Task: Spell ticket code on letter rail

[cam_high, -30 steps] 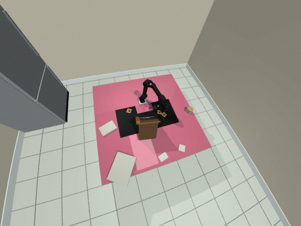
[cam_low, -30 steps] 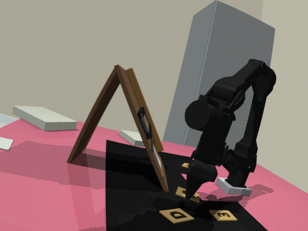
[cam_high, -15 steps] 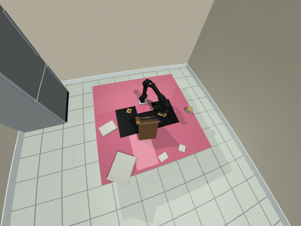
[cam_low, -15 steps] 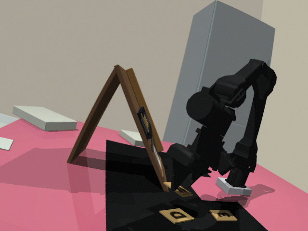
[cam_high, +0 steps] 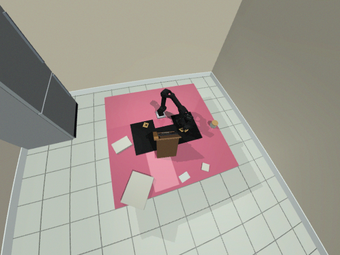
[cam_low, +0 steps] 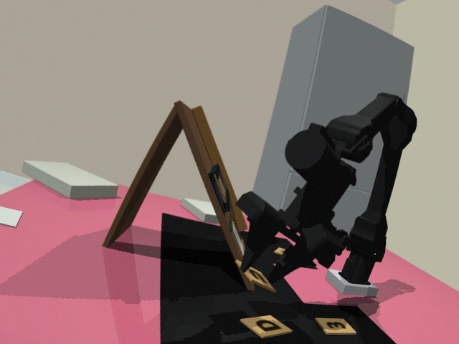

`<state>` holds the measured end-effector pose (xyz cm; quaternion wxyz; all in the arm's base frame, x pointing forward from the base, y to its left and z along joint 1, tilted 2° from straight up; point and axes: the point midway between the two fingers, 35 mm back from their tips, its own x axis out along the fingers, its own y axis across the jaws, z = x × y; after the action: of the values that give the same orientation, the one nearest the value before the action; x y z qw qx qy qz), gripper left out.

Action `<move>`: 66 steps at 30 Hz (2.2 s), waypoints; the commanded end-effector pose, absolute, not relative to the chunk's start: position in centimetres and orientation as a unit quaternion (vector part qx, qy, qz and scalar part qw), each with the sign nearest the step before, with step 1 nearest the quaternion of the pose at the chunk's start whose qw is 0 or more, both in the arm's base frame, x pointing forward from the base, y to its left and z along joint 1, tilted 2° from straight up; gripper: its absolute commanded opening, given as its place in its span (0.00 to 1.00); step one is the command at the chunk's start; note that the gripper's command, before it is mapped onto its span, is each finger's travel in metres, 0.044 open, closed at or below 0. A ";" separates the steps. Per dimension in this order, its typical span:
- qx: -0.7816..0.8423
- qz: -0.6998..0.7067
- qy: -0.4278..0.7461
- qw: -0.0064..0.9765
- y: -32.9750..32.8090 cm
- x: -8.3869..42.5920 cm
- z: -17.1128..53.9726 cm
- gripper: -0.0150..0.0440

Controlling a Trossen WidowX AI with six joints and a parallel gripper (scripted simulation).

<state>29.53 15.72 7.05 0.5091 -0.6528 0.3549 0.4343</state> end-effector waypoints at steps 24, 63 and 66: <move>-0.416 0.176 0.412 0.791 15.4 33.3 10.6 0.25; 0.040 -0.093 0.309 0.946 14.4 36.5 15.8 0.25; 0.040 -0.093 0.309 0.946 14.4 36.5 15.8 0.25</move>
<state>36.45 14.48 15.56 0.9446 0.0324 0.3140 -0.0895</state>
